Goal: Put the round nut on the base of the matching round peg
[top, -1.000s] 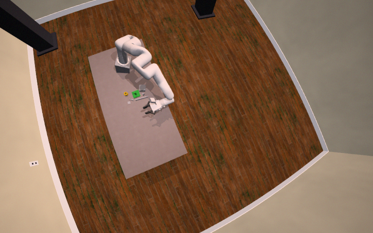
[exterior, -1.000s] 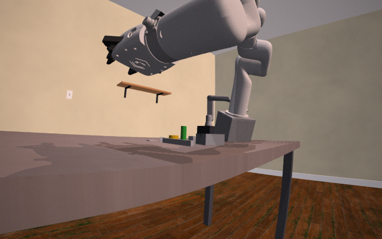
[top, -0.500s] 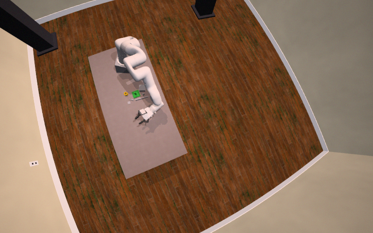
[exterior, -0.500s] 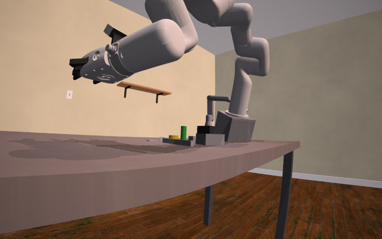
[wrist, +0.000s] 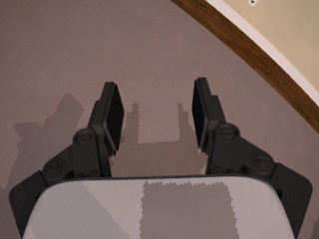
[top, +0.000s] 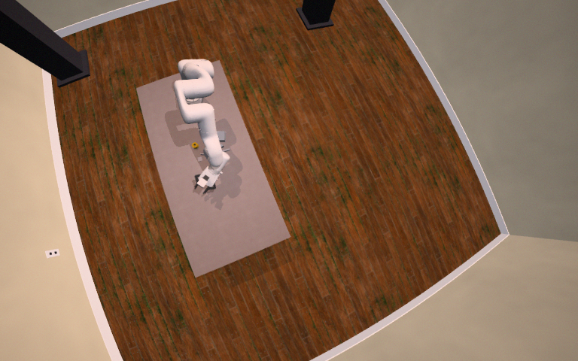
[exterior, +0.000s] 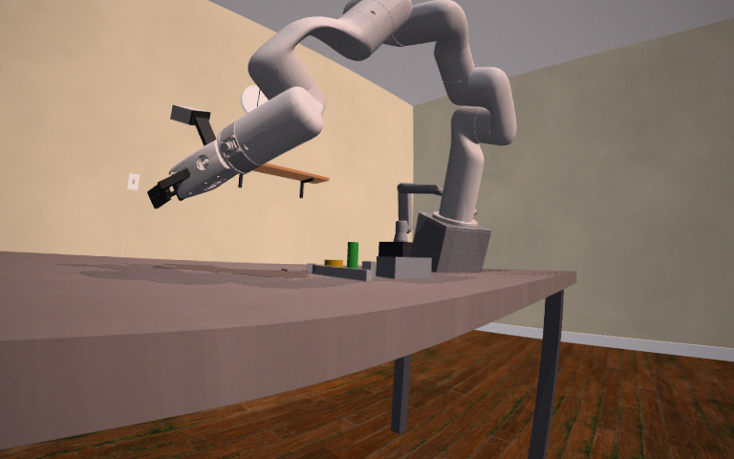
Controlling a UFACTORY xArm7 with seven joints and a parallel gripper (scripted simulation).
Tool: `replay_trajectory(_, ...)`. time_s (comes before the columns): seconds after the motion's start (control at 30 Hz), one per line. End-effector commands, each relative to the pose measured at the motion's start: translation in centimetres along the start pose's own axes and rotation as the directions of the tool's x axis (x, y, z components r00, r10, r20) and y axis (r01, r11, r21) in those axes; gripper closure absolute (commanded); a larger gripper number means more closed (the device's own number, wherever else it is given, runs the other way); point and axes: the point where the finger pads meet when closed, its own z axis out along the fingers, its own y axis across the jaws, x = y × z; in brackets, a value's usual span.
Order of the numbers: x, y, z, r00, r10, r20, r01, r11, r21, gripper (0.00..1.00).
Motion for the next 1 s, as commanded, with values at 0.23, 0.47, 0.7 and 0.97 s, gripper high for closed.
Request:
replay_trajectory(0.23, -7.7, 8.1, 0.7, 0.908, -0.309, 0.284, 0.220, 0.926, 0.306, 0.40)
replay_trajectory(0.47, -11.5, 12.3, -1.6, 0.825, -0.411, 0.387, 0.238, 0.875, 0.423, 0.40)
replay_trajectory(0.7, -15.5, 17.2, -6.2, 0.706, -0.513, 0.487, 0.197, 0.804, 0.561, 0.40)
replay_trajectory(0.97, -18.2, 21.1, -11.2, 0.599, -0.583, 0.549, 0.113, 0.740, 0.664, 0.40)
